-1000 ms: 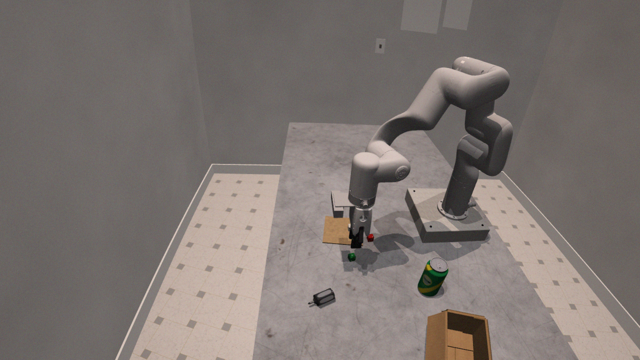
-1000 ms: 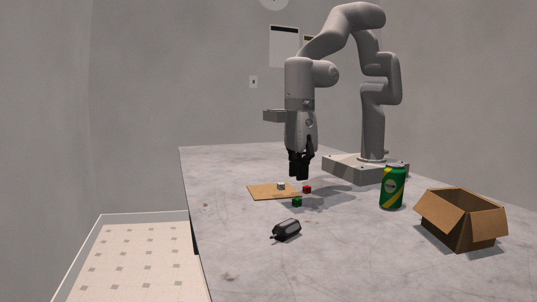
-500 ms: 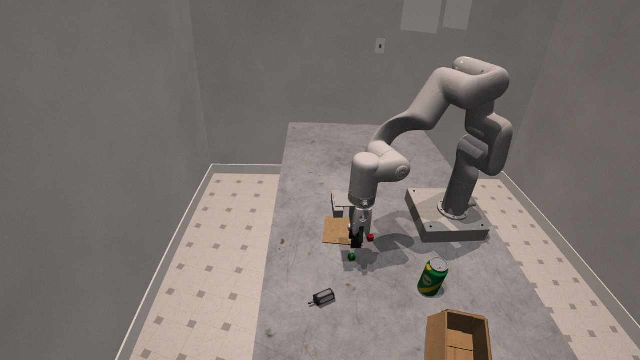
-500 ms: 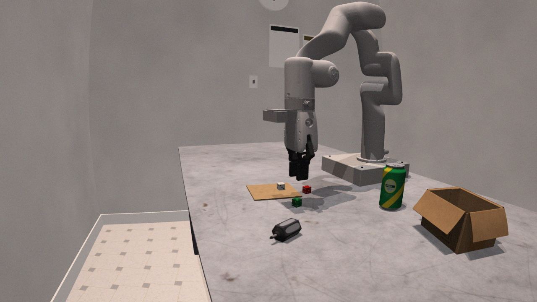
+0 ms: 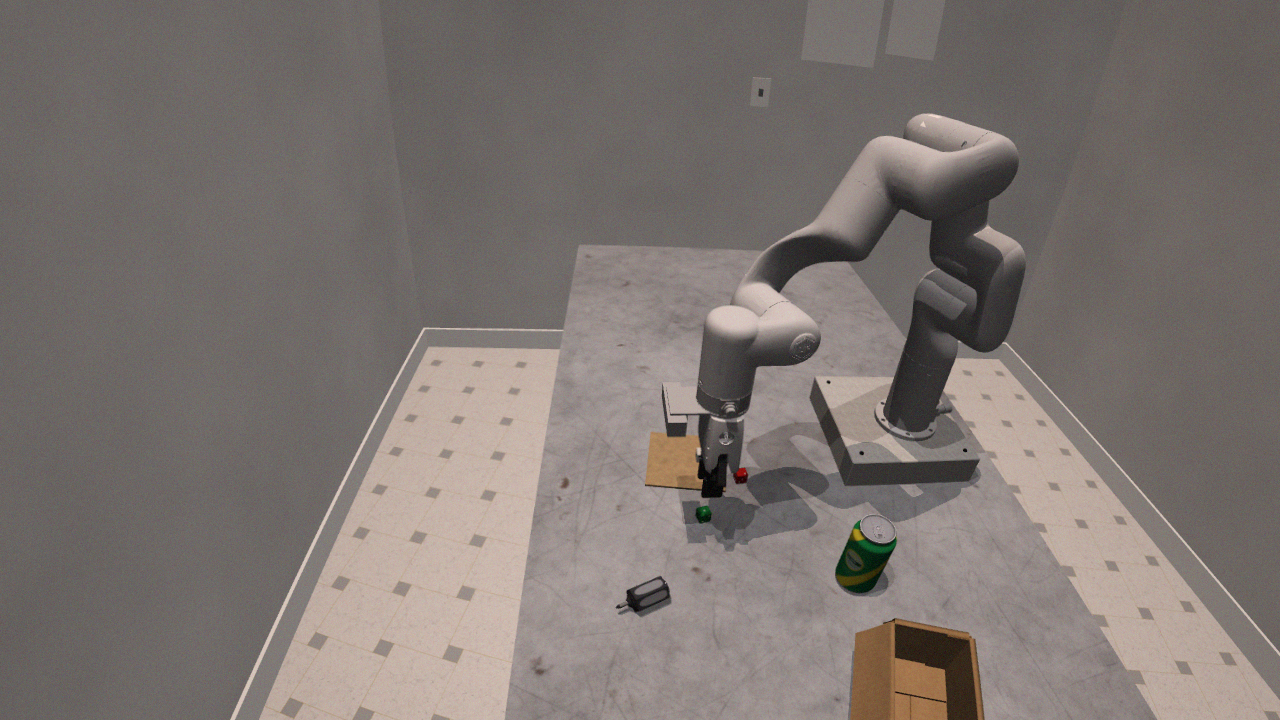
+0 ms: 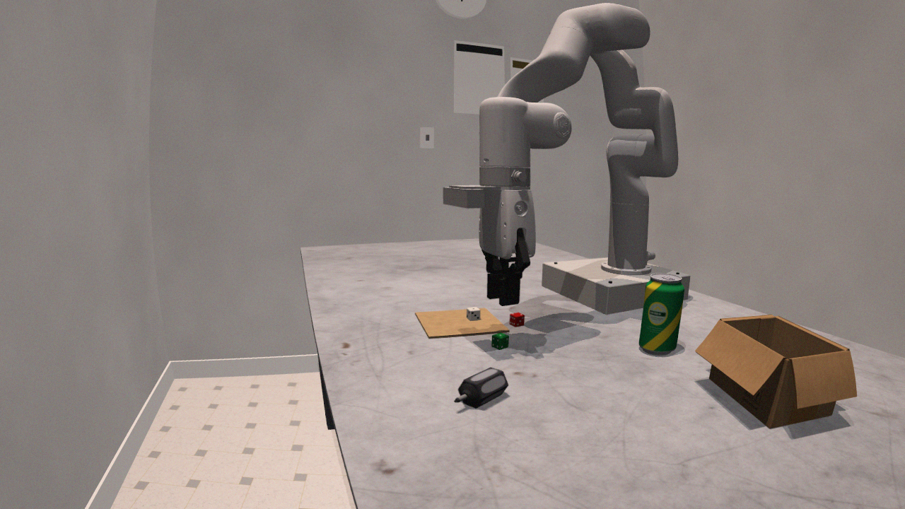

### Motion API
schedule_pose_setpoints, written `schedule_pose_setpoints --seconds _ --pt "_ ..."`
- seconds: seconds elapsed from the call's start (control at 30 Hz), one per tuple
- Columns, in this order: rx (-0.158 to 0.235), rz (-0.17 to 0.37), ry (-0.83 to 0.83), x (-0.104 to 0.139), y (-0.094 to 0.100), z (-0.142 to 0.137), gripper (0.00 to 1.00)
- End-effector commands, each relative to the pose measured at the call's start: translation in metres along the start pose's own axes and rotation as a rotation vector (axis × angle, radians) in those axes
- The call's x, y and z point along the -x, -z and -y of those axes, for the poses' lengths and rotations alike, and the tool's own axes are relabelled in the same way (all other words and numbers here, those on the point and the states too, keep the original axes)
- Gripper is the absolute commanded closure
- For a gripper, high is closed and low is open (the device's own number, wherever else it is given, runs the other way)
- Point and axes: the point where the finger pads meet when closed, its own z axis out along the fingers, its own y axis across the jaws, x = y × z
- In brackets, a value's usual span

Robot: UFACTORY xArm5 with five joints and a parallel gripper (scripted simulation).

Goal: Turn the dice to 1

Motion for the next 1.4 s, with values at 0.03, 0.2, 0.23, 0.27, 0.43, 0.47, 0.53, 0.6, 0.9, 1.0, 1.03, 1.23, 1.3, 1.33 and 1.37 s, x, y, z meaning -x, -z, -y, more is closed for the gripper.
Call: schedule_pose_setpoints --seconds 0.03,0.2,0.23,0.27,0.43,0.47,0.53,0.6,0.9,1.0,1.03,1.23,1.3,1.33,1.37 --pt "-0.001 -0.003 0.0 -0.001 -0.001 0.0 0.64" --pt "-0.001 -0.003 0.0 -0.001 -0.006 0.0 0.64" --pt "-0.001 -0.003 0.0 -0.001 -0.008 0.0 0.64" --pt "-0.001 -0.003 0.0 -0.001 -0.009 0.0 0.64" --pt "-0.001 -0.003 0.0 -0.001 -0.016 0.0 0.64" --pt "-0.001 -0.003 0.0 -0.001 -0.018 0.0 0.64" --pt "-0.001 -0.003 0.0 -0.001 -0.02 0.0 0.64" --pt "-0.001 -0.003 0.0 -0.001 -0.021 0.0 0.64" --pt "-0.001 -0.003 0.0 -0.002 -0.035 0.0 0.64" --pt "-0.001 -0.003 0.0 -0.002 -0.039 0.0 0.64" --pt "-0.001 -0.003 0.0 -0.002 -0.04 0.0 0.64" --pt "-0.001 -0.003 0.0 -0.002 -0.044 0.0 0.64" --pt "-0.001 -0.003 0.0 -0.002 -0.046 0.0 0.64" --pt "-0.001 -0.003 0.0 -0.002 -0.046 0.0 0.64" --pt "-0.001 -0.003 0.0 -0.002 -0.047 0.0 0.64"
